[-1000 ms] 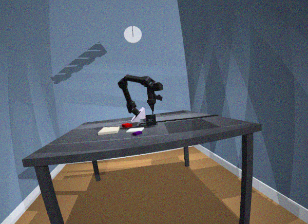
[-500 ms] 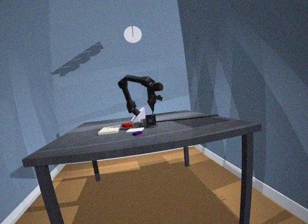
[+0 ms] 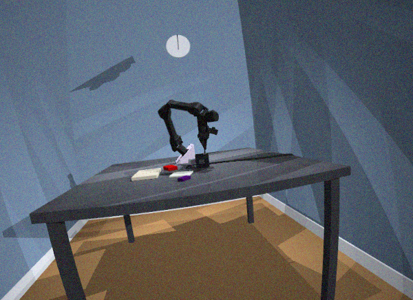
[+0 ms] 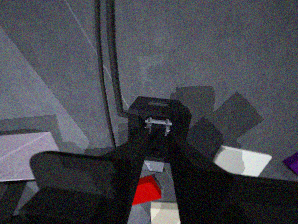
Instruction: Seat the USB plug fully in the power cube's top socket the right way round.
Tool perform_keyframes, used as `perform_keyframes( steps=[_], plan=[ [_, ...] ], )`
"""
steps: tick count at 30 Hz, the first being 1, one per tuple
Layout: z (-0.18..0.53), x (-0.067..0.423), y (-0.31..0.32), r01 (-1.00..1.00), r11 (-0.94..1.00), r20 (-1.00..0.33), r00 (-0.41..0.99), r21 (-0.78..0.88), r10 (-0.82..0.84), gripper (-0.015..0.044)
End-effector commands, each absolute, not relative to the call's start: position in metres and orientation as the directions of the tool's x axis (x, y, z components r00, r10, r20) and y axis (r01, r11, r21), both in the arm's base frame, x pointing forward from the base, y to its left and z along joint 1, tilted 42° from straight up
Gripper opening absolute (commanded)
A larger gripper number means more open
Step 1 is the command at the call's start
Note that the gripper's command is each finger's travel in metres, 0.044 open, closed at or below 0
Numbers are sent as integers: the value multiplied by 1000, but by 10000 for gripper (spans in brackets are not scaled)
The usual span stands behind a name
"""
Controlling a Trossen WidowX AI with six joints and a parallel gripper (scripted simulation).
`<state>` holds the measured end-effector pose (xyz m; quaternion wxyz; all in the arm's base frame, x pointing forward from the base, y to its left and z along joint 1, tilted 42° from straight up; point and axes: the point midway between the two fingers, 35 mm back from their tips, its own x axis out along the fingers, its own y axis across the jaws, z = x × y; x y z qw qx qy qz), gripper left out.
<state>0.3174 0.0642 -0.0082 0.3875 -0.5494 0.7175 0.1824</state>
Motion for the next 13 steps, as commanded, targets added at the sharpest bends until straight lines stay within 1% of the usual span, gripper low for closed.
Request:
perform_keyframes(
  steps=[1,13],
  plan=[
    [-8,317,64,-930,330,-757,-96,-164,-647,95],
    [0,319,71,-930,330,-757,-96,-164,-647,95]
  ],
)
